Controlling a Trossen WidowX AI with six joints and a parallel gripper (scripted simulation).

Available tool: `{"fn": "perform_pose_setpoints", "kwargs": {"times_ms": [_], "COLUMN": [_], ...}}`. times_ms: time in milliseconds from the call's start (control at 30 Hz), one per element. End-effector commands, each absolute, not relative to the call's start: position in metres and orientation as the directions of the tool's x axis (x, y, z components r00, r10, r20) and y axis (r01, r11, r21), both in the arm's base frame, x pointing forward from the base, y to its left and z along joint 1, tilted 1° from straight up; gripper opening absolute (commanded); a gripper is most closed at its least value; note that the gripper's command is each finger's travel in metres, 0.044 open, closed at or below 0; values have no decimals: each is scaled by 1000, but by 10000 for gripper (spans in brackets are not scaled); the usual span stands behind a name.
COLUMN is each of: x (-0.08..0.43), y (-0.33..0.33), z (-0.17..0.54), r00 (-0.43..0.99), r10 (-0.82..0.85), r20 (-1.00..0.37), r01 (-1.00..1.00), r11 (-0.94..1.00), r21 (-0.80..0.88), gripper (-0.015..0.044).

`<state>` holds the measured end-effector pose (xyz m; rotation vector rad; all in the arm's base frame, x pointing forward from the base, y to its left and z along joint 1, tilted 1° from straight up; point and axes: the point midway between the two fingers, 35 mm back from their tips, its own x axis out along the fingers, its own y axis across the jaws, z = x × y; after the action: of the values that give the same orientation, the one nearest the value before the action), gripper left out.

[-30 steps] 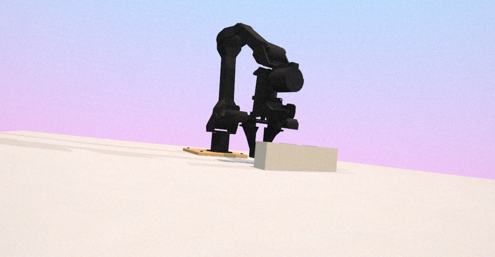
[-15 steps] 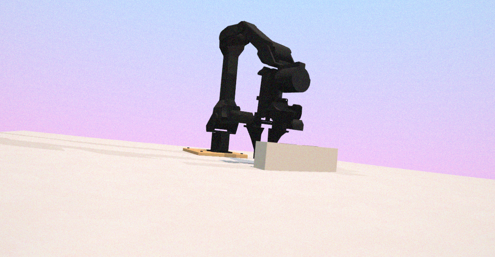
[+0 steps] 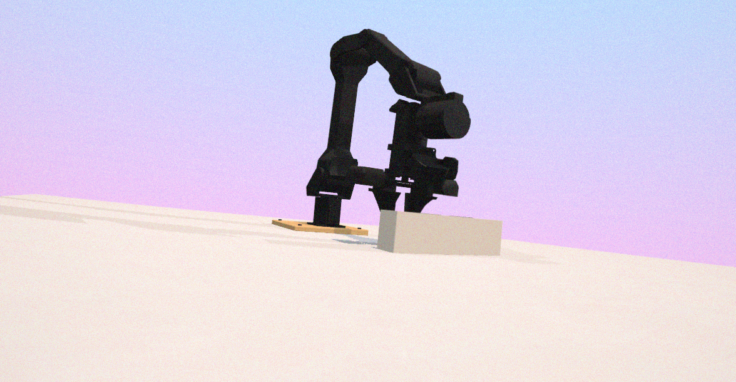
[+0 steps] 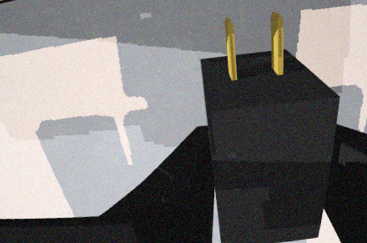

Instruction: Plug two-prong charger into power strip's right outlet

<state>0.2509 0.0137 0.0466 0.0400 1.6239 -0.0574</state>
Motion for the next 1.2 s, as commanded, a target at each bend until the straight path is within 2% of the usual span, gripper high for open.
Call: {"fn": "perform_pose_setpoints", "kwargs": {"times_ms": [0,1167], "x": [255,260], "y": [13,12], "z": [47,47], "r00": [-47,-46], "r10": [-14,-14], "r20": [-999,-999], "r01": [53,53], "r11": [998,998], "r21": [-16,-17], "gripper": [0,0]}}
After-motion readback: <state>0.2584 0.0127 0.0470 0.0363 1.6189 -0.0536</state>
